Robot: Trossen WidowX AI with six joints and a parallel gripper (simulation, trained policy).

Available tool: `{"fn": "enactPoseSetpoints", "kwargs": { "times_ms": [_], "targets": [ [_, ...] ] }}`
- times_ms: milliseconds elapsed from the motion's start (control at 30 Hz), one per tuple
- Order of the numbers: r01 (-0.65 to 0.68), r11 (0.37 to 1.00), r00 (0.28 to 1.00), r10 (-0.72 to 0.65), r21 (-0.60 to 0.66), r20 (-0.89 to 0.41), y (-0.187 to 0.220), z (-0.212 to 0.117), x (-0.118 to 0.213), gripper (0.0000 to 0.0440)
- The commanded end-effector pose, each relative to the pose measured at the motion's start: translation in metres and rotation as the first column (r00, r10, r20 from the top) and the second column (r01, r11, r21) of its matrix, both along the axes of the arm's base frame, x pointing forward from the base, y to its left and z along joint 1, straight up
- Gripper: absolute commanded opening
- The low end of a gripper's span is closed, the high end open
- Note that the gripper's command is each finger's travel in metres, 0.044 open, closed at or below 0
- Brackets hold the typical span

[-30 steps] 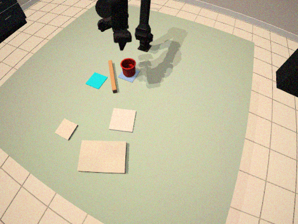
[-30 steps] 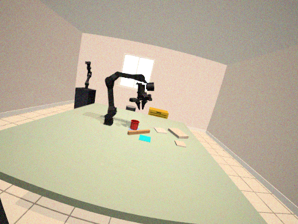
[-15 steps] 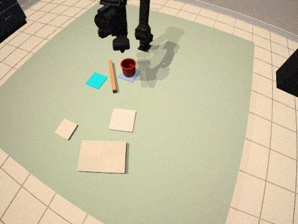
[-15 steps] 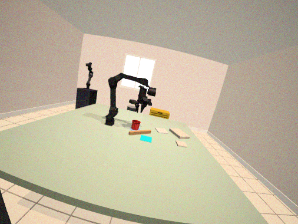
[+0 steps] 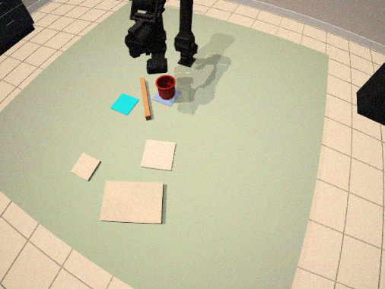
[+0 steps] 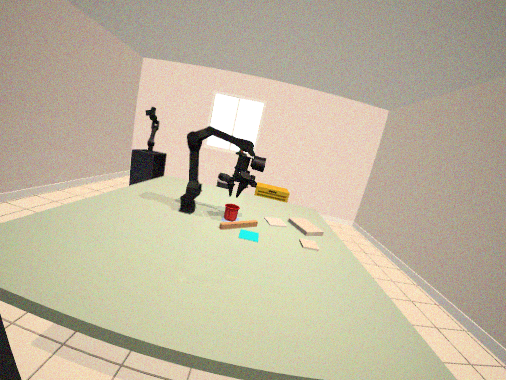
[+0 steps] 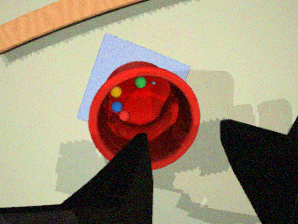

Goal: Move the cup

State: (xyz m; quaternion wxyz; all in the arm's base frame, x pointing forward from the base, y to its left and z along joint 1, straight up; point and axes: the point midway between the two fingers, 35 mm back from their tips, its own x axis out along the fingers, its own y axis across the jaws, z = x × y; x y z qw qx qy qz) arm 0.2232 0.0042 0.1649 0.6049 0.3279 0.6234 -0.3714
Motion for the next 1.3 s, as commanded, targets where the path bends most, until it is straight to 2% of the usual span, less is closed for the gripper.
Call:
{"fn": "enactPoseSetpoints", "kwargs": {
  "times_ms": [0, 633, 1100, 1133, 1267],
  "targets": [
    [0.011, 1.000, 1.000, -0.011, -0.011, -0.028, -0.001, -0.010, -0.003, 0.0160],
    [0.019, 0.999, 0.995, -0.023, -0.043, -0.098, 0.001, -0.056, -0.010, 0.0168],
    [-0.039, 0.998, 0.991, 0.034, -0.042, -0.127, 0.002, -0.099, -0.016, 0.0161],
    [-0.047, 0.998, 0.991, 0.042, -0.040, -0.126, 0.002, -0.102, -0.016, 0.0149],
    [-0.079, 0.996, 0.990, 0.074, -0.040, -0.120, 0.000, -0.109, -0.016, 0.0056]
  ]
}}
